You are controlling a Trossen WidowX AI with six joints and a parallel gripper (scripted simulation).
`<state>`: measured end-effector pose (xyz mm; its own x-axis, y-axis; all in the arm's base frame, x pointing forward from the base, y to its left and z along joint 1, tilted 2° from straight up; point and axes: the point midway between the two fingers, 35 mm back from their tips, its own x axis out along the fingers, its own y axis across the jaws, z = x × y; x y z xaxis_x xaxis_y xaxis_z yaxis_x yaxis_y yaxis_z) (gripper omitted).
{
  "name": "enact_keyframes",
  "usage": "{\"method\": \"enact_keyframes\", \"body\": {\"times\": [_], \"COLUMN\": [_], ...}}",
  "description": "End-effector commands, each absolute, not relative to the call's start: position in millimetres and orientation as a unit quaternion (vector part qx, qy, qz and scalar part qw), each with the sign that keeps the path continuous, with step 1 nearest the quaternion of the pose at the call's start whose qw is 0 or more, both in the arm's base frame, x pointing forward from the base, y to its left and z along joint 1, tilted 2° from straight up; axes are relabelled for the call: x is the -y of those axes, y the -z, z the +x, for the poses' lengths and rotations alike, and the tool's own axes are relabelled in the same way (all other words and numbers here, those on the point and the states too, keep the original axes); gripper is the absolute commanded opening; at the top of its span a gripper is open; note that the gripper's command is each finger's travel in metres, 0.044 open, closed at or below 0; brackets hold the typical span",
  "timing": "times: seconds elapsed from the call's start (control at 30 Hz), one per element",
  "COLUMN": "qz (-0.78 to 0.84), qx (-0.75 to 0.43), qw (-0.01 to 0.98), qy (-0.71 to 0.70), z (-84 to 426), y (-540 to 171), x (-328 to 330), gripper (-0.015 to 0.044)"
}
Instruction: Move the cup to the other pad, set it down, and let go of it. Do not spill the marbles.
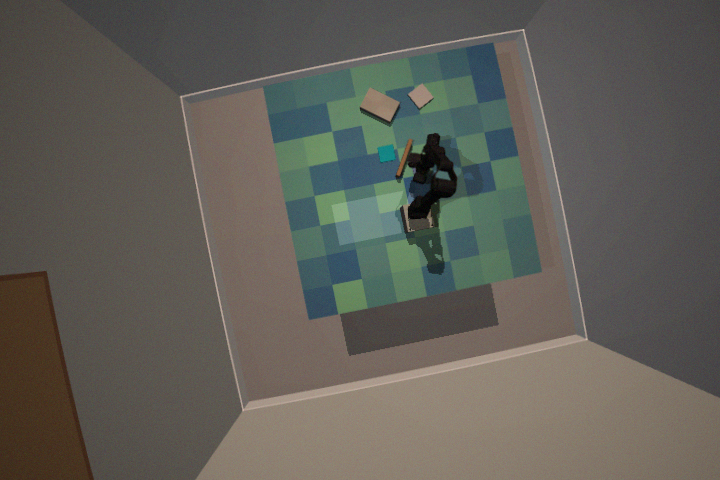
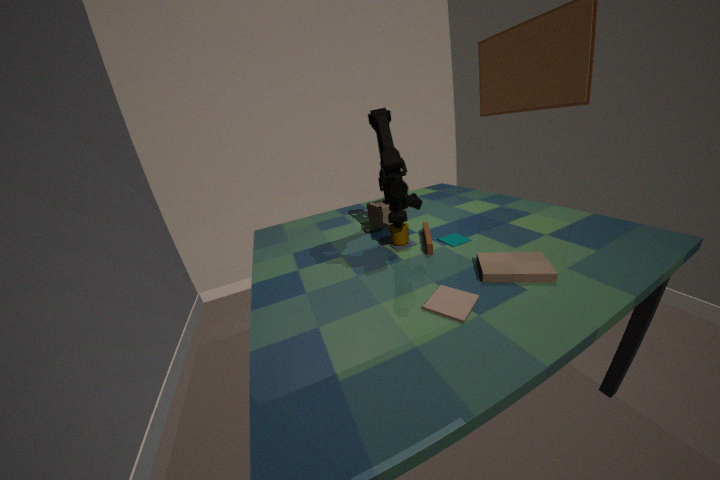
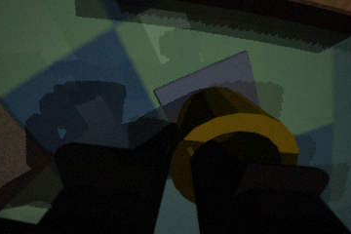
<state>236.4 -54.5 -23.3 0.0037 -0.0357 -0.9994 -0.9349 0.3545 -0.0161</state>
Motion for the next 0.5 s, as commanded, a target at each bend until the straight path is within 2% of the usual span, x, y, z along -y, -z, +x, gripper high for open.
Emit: {"method": "enact_keyframes", "body": {"times": [0.0,0.1,0.47], "qz": [-0.413,-0.413,-0.413], "qx": [-0.588,-0.588,-0.589], "qw": [0.576,0.576,0.574], "qy": [-0.390,-0.390,-0.391], "z": [236.4,236.4,238.9], "y": [23.2,23.2,-8.6], "x": [54.5,54.5,53.5], "gripper": [0.0020,0.0000,0.0000]}}
